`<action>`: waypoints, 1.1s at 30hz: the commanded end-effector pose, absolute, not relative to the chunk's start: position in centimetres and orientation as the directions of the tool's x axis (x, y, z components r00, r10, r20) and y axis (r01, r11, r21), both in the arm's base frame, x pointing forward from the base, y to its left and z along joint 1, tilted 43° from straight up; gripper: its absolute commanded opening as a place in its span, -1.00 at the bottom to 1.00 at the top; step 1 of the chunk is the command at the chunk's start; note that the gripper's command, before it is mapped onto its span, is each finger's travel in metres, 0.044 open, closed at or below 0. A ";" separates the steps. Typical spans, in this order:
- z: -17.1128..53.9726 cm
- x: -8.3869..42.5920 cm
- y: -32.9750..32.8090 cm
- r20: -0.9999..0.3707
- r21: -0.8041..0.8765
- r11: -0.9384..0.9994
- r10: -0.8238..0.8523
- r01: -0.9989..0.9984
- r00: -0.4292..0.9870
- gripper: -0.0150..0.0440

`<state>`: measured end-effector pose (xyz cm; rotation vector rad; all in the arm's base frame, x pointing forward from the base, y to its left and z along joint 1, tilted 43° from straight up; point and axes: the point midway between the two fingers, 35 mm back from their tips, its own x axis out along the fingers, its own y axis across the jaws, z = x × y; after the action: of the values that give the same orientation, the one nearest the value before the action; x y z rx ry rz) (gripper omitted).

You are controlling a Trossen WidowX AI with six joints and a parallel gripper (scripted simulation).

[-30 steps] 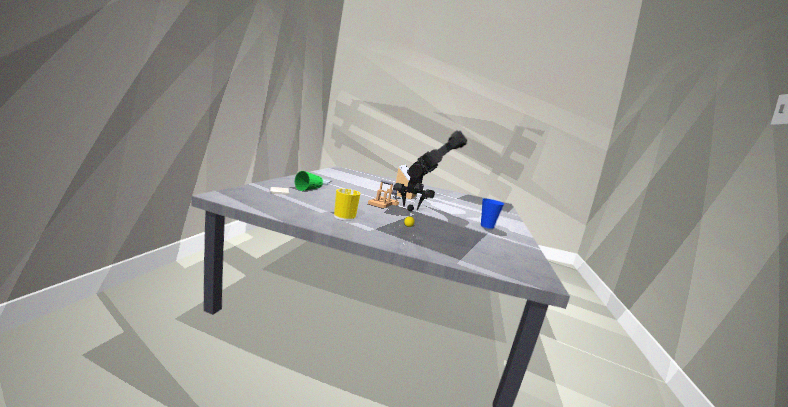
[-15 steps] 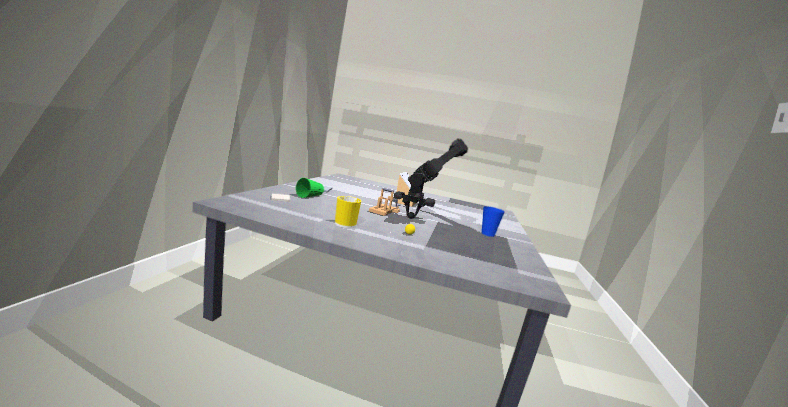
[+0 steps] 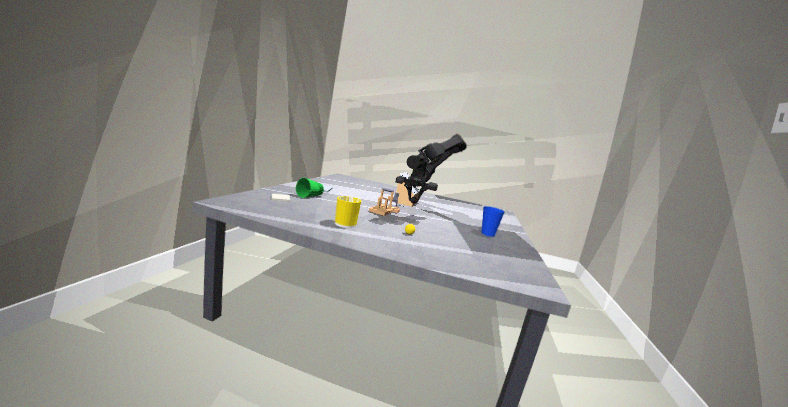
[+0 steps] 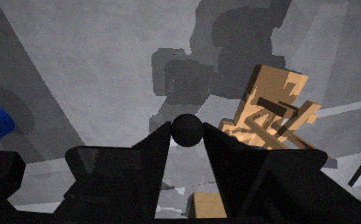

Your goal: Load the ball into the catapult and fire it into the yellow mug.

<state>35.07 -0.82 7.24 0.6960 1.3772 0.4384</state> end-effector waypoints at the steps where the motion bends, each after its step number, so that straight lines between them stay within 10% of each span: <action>1: 9.2 34.6 -2.4 -0.739 0.672 0.733 0.653 0.108 0.164 -0.49; 33: -1.0 23.2 -8.4 -0.678 0.669 0.697 0.715 0.258 -0.172 -0.49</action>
<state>23.40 -8.70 -0.65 0.7876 1.7325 0.4760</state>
